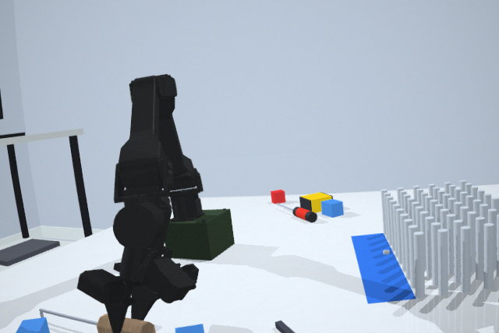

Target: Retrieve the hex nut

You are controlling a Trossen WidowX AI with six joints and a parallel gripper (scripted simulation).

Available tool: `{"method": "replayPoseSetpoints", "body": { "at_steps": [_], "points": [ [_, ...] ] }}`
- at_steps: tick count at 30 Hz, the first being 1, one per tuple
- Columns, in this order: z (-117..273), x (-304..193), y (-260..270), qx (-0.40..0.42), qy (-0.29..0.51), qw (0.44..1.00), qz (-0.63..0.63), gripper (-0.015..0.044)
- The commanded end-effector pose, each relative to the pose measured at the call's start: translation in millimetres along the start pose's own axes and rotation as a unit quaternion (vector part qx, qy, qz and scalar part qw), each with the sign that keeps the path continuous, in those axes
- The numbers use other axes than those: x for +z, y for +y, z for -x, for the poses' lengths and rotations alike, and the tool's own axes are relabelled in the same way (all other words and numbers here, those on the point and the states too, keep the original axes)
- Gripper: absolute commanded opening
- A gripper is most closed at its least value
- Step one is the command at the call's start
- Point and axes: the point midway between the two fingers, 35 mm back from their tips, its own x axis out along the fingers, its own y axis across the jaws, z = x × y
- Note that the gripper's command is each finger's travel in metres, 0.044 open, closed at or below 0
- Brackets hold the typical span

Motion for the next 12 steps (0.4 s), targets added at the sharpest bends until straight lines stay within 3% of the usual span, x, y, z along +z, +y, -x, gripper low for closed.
{"method": "replayPoseSetpoints", "body": {
  "at_steps": [1,12],
  "points": [
    [0.5,0.0,-0.3,0.000,0.000,1.000,0.000,0.0157],
    [0.5,0.0,-0.3,0.000,0.000,1.000,0.000,0.0440]
  ]
}}
